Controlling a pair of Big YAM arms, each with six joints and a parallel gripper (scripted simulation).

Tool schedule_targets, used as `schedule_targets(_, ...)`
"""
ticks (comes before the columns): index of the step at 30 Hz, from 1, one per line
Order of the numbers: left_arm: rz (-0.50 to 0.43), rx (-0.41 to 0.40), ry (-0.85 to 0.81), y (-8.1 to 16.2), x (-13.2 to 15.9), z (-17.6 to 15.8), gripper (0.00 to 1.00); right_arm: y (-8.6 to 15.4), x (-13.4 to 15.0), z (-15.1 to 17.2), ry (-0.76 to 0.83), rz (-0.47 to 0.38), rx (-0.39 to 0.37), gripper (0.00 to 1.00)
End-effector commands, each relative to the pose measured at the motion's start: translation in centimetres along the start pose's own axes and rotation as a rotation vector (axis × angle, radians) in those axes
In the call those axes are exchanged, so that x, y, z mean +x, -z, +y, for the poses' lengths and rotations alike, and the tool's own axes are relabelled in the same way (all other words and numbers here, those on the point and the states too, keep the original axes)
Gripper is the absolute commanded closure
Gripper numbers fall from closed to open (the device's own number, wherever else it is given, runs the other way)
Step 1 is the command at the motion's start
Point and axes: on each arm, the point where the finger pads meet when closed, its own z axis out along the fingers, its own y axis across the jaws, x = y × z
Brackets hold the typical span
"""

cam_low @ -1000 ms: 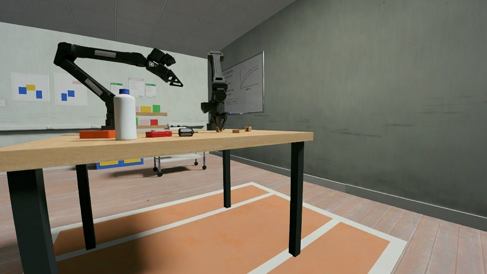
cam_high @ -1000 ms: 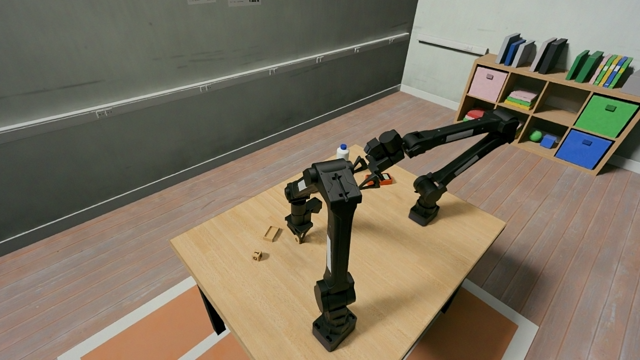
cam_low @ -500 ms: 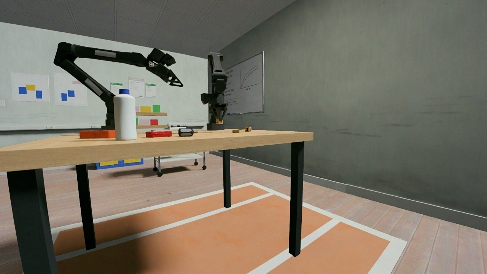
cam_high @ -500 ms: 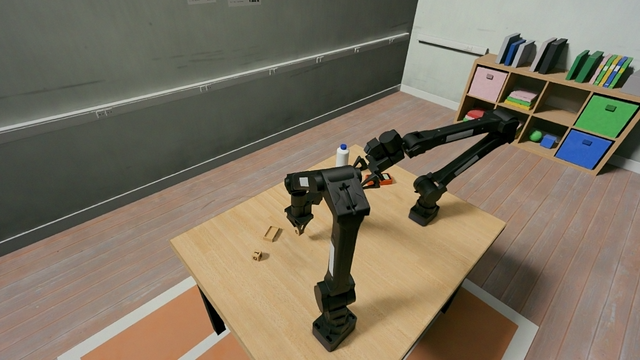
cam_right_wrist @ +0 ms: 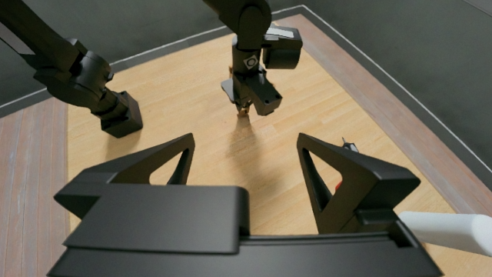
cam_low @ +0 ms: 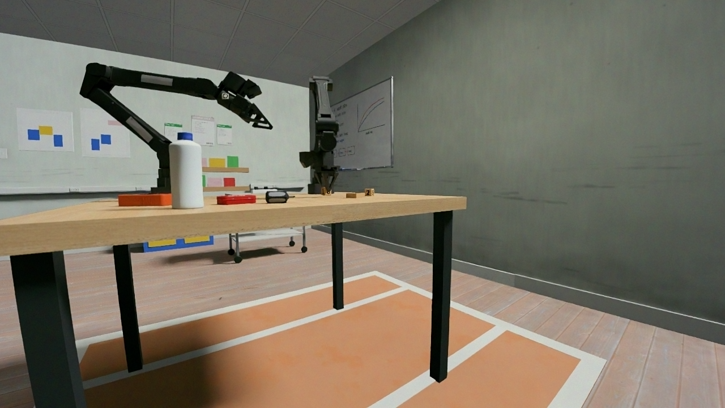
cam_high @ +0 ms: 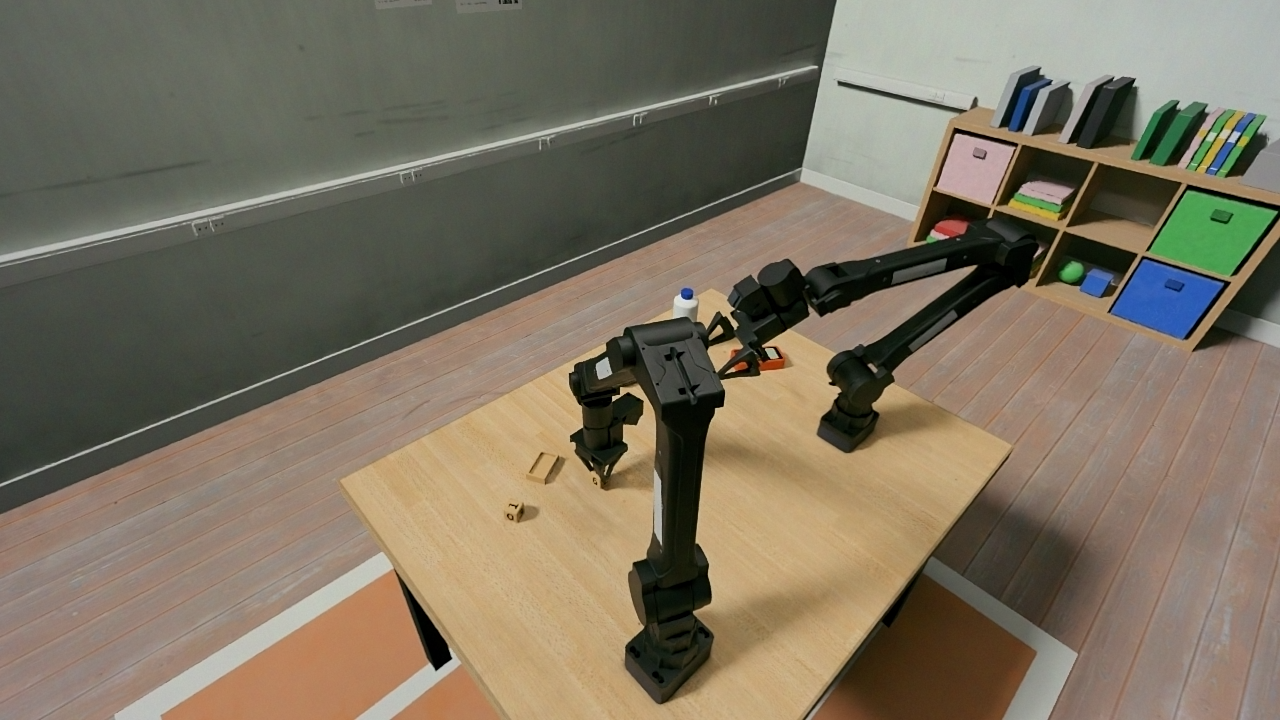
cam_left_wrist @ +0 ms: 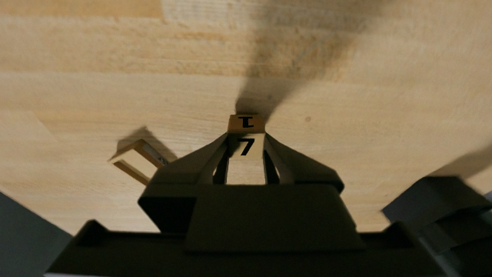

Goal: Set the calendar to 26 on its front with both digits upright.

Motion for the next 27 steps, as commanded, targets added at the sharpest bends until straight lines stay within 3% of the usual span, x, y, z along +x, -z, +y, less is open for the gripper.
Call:
schedule_targets(1, -0.034, -0.057, 0.16, 1.74, -1.22, 1.24, 0.76, -0.06, -0.45, -0.07, -0.003, -0.004, 0.001, 0.0)
schedule_targets(3, -0.034, -0.057, 0.16, 1.74, -1.22, 1.24, 0.76, -0.06, -0.45, -0.07, -0.003, -0.004, 0.001, 0.0)
schedule_targets(7, -0.046, -0.053, 0.417, 1.74, -0.86, 1.44, 0.76, -0.06, -0.45, -0.07, -0.003, -0.004, 0.001, 0.0)
schedule_targets(18, -0.069, -0.046, 0.88, 1.75, -0.86, 1.44, 0.76, -0.06, -0.45, -0.07, -0.003, -0.004, 0.001, 0.0)
schedule_targets(20, -0.069, -0.046, 0.88, 1.75, -0.86, 1.44, 0.76, -0.06, -0.45, -0.07, -0.003, -0.004, 0.001, 0.0)
schedule_targets(27, -0.084, -0.039, 1.212, 1.75, -0.86, 1.44, 0.76, -0.06, -0.45, -0.07, -0.003, -0.004, 0.001, 0.0)
